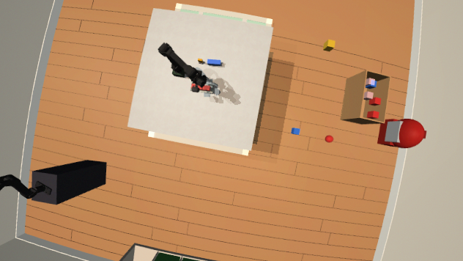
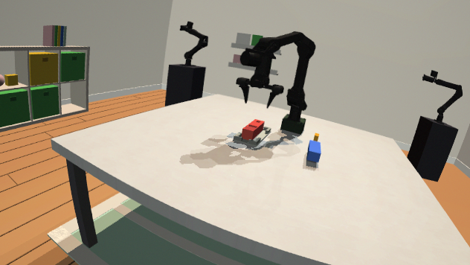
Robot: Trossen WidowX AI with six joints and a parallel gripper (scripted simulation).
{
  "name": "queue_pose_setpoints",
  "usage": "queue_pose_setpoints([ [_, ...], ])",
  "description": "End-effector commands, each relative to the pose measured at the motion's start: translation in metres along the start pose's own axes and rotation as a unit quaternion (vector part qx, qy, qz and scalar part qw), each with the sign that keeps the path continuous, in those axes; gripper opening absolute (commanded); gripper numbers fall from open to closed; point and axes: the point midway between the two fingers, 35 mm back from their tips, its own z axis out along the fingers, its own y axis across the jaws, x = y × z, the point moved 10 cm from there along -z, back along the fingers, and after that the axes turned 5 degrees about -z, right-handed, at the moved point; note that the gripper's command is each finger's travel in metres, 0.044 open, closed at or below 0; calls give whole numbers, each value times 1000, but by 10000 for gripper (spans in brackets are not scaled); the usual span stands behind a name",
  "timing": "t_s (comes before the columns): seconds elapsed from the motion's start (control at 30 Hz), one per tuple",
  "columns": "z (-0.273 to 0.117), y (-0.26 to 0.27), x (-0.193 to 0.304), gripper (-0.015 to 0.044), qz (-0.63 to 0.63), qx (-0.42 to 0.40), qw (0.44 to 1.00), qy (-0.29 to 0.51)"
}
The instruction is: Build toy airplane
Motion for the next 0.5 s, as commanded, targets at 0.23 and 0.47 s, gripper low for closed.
queue_pose_setpoints([
  [0.23,-7,0,-2,440,-29,-4,1000,2],
  [0.47,-6,62,-60,440,-28,-8,1000,3],
])
